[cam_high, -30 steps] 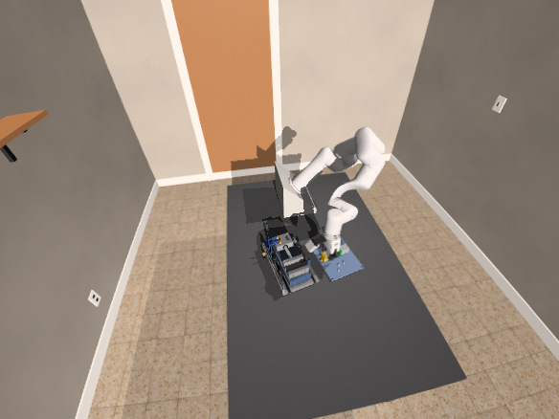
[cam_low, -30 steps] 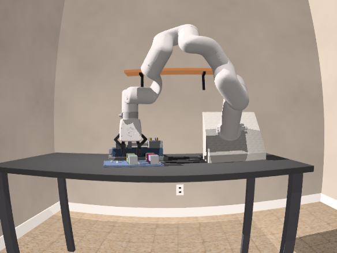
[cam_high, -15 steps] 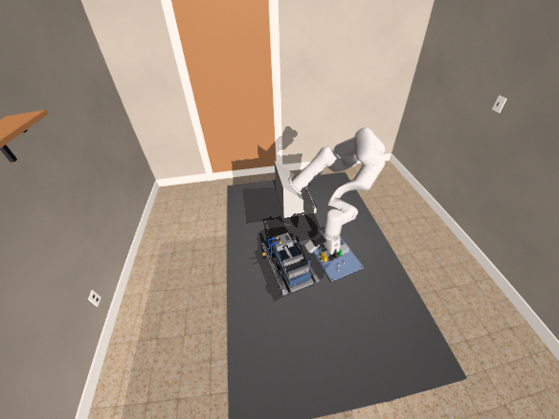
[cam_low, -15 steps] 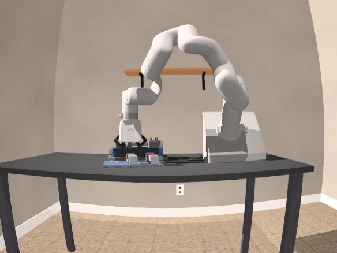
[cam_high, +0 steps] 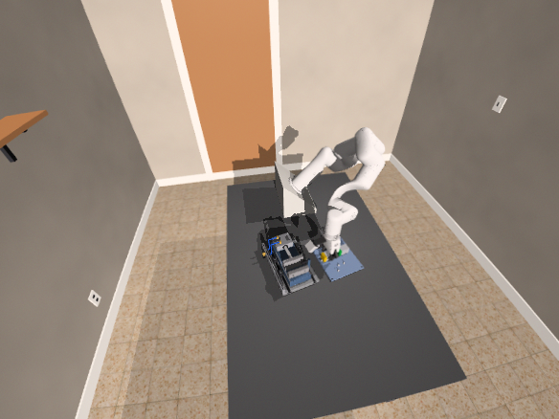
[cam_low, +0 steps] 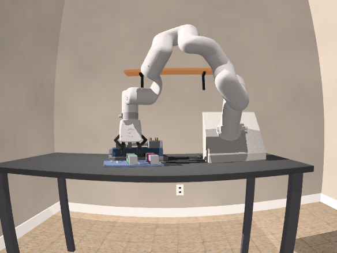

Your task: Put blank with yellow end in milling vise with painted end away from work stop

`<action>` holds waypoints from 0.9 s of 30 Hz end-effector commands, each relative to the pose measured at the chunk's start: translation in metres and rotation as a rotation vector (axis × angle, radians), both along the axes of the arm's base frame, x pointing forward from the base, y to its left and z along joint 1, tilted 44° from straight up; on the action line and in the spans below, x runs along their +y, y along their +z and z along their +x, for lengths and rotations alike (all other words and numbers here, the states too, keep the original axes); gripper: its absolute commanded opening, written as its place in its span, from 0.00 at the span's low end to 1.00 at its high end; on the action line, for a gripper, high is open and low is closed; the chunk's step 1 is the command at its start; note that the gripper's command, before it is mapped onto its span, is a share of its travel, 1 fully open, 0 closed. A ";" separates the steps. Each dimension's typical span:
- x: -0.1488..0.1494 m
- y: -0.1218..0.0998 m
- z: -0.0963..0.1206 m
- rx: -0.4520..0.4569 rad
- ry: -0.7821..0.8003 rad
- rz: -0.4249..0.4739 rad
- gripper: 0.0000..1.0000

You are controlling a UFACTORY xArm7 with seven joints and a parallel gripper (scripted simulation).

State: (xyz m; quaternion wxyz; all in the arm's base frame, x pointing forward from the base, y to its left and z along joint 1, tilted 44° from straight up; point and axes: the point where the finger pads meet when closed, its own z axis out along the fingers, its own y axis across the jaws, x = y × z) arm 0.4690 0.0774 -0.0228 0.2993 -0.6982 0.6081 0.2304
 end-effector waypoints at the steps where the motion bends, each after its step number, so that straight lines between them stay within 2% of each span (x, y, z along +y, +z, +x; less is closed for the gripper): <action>1: -0.002 0.001 0.001 -0.003 -0.003 -0.002 0.69; 24: -0.003 0.002 0.001 -0.003 -0.003 -0.002 0.69; 25: -0.003 0.002 0.001 -0.003 -0.003 -0.002 0.00; 27: -0.003 0.002 0.001 -0.003 -0.003 -0.002 0.00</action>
